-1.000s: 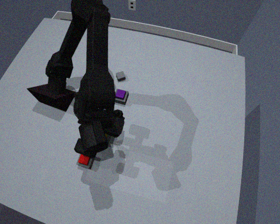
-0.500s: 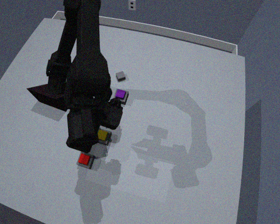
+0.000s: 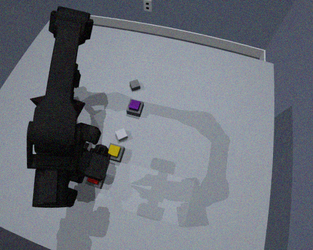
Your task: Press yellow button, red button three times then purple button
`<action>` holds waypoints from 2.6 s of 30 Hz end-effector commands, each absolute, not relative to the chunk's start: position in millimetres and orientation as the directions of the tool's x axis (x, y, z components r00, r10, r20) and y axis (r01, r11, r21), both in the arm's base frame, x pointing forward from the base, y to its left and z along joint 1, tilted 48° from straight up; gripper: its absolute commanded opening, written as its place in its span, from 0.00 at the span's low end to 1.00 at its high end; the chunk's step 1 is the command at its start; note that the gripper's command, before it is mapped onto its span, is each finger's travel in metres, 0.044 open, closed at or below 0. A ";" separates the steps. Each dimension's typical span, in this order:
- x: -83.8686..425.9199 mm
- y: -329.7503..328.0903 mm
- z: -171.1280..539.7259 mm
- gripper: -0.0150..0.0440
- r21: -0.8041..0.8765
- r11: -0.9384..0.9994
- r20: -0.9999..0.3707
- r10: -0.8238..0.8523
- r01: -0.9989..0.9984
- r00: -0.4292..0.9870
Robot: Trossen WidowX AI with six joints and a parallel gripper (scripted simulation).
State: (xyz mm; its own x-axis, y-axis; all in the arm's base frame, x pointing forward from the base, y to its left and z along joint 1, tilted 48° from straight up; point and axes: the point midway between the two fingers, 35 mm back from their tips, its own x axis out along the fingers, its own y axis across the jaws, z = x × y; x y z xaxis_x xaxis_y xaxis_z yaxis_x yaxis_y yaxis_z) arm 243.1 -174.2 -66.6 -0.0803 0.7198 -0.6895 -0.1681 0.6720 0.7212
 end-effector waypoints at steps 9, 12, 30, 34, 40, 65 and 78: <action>238.0 -132.6 -108.9 0.29 0.724 0.666 -0.686 0.722 -0.176 -0.087; 237.9 -129.9 -111.6 0.29 0.724 0.666 -0.686 0.722 -0.176 -0.087; 235.3 -109.1 -130.8 0.29 0.725 0.666 -0.685 0.723 -0.177 -0.087; 235.3 -108.9 -131.0 0.29 0.725 0.666 -0.685 0.723 -0.177 -0.087; 235.3 -108.9 -131.0 0.29 0.725 0.666 -0.685 0.723 -0.177 -0.087; 238.0 -132.8 -108.7 0.29 0.724 0.666 -0.686 0.722 -0.176 -0.087; 237.1 -121.6 -119.6 0.29 0.724 0.666 -0.686 0.723 -0.176 -0.087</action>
State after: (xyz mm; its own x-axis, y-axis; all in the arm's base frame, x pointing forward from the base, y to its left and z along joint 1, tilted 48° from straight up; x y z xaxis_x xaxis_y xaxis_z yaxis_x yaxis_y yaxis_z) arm 238.8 -127.3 -115.5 -0.0853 0.7180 -0.6908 -0.1837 0.6702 0.7191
